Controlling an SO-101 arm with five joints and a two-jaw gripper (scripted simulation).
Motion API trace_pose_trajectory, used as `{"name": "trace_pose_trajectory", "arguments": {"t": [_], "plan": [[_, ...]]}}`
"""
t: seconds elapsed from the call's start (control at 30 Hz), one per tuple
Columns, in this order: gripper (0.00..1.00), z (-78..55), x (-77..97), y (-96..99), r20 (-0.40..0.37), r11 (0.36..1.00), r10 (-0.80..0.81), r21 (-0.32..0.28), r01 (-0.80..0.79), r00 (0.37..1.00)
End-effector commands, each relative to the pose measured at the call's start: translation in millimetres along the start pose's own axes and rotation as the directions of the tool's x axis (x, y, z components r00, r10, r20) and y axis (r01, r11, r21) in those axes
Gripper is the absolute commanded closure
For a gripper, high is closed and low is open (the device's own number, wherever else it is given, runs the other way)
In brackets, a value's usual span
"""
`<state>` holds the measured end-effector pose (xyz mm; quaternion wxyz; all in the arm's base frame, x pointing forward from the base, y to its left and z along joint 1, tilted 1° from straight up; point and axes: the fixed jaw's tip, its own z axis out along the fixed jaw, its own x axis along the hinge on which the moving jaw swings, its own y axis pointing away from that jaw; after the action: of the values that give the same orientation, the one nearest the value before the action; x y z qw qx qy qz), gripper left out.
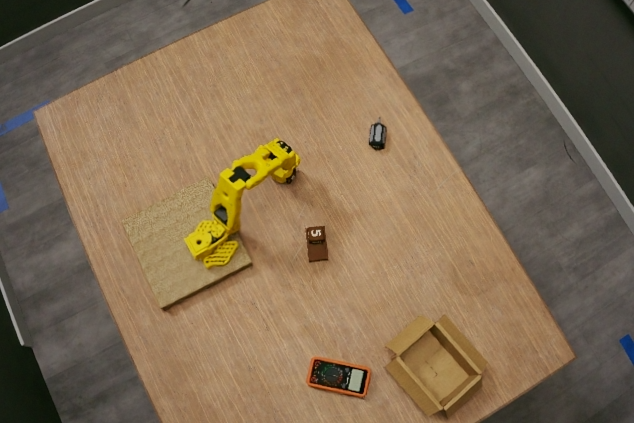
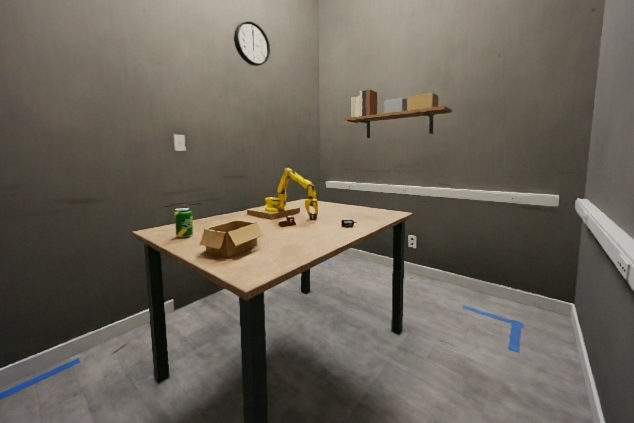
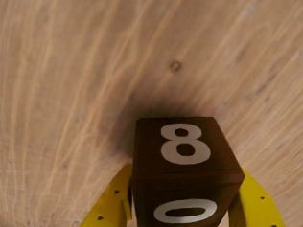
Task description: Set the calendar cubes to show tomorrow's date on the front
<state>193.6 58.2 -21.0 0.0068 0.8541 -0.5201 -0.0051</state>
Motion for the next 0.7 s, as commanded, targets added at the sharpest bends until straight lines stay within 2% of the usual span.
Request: {"name": "trace_pose_trajectory", "arguments": {"t": [0.0,0.27,0.57,0.67], "plan": [[1.0,2.8,-0.2,2.5,0.005,1.0,-0.002,-0.021,0.002,1.0],[1.0,-0.1,-0.1,2.2,0.005,1.0,-0.002,-0.021,0.002,1.0],[1.0,-22.0,0.4,1.2,0.005,1.0,-0.002,-0.021,0.002,1.0],[1.0,-25.1,0.4,1.3,0.005,1.0,-0.002,-0.021,0.002,1.0]]}}
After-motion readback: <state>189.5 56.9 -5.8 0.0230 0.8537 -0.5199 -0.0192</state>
